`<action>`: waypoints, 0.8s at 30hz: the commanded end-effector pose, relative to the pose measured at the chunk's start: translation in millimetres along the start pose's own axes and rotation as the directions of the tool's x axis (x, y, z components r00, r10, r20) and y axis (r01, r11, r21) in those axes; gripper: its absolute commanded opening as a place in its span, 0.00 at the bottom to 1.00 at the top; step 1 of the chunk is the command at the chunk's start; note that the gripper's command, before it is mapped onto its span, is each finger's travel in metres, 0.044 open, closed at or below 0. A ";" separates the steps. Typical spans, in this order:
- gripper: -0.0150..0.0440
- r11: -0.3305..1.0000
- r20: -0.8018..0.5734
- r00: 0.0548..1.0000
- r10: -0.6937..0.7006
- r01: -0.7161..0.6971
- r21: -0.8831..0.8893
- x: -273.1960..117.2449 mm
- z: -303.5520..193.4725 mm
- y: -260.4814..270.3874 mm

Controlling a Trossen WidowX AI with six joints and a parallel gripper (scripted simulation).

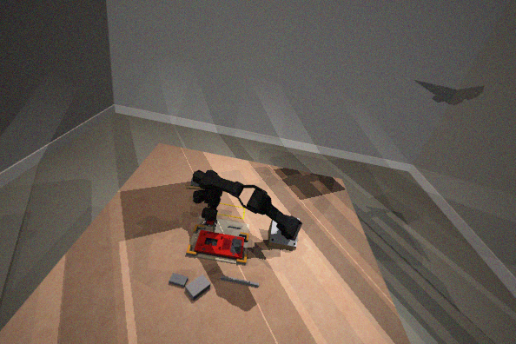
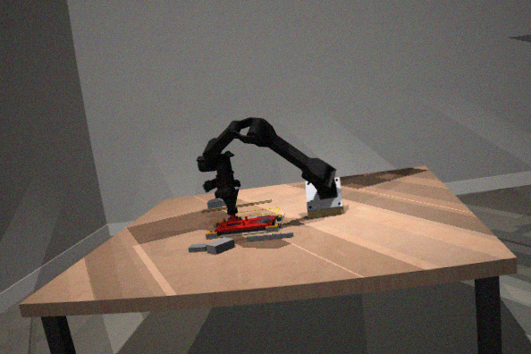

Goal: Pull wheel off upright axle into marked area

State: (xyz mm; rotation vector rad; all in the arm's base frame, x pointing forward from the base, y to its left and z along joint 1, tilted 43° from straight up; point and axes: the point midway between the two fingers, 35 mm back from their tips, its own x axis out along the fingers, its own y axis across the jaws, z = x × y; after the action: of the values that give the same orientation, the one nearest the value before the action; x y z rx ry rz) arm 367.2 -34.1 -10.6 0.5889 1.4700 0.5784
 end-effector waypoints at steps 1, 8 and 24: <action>0.25 1.000 0.019 1.000 -0.006 0.006 0.013 -14.2 0.0 -2.6; 0.25 1.000 0.019 1.000 -0.006 0.006 0.013 -16.5 -0.1 -2.6; 0.25 1.000 0.020 1.000 -0.006 0.006 0.014 -21.7 -0.3 -2.5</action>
State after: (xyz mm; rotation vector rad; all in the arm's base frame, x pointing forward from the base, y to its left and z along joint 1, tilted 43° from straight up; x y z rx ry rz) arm 365.8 -40.1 -5.2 0.5967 1.4765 0.5754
